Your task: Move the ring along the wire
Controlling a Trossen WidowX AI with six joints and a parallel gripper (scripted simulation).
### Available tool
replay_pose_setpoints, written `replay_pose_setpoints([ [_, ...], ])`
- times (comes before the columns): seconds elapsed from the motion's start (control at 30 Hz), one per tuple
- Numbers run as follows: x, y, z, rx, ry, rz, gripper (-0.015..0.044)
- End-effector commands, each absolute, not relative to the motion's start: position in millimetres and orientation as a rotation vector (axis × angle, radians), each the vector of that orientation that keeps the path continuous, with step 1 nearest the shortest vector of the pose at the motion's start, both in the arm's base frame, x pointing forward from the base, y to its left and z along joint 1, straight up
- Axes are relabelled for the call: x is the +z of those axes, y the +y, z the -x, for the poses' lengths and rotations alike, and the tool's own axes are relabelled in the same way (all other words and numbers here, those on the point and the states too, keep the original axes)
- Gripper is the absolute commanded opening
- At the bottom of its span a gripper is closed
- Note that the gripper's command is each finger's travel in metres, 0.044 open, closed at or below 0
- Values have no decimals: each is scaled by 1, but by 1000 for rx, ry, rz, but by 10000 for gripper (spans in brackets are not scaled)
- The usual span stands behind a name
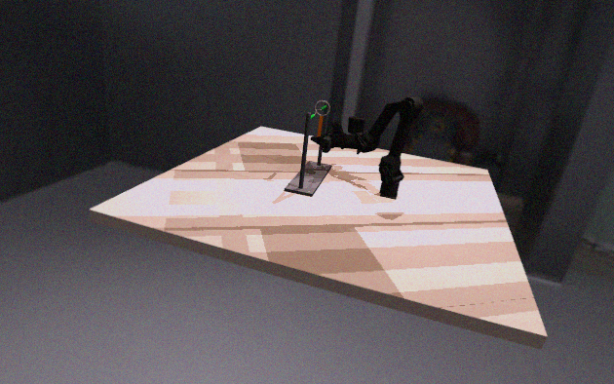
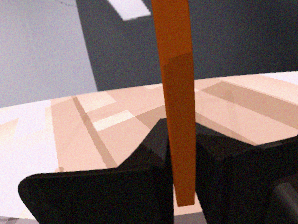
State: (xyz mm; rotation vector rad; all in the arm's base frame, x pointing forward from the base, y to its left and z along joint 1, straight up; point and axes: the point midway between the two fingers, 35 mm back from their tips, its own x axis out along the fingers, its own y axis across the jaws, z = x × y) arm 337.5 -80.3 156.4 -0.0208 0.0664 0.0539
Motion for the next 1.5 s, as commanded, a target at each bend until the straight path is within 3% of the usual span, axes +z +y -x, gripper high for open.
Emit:
replay_pose_setpoints([
  [0.0, 155, -76, -336, 52, 70, 12, -150],
  [1.47, 157, -14, -336, -124, 69, -143, -150],
])
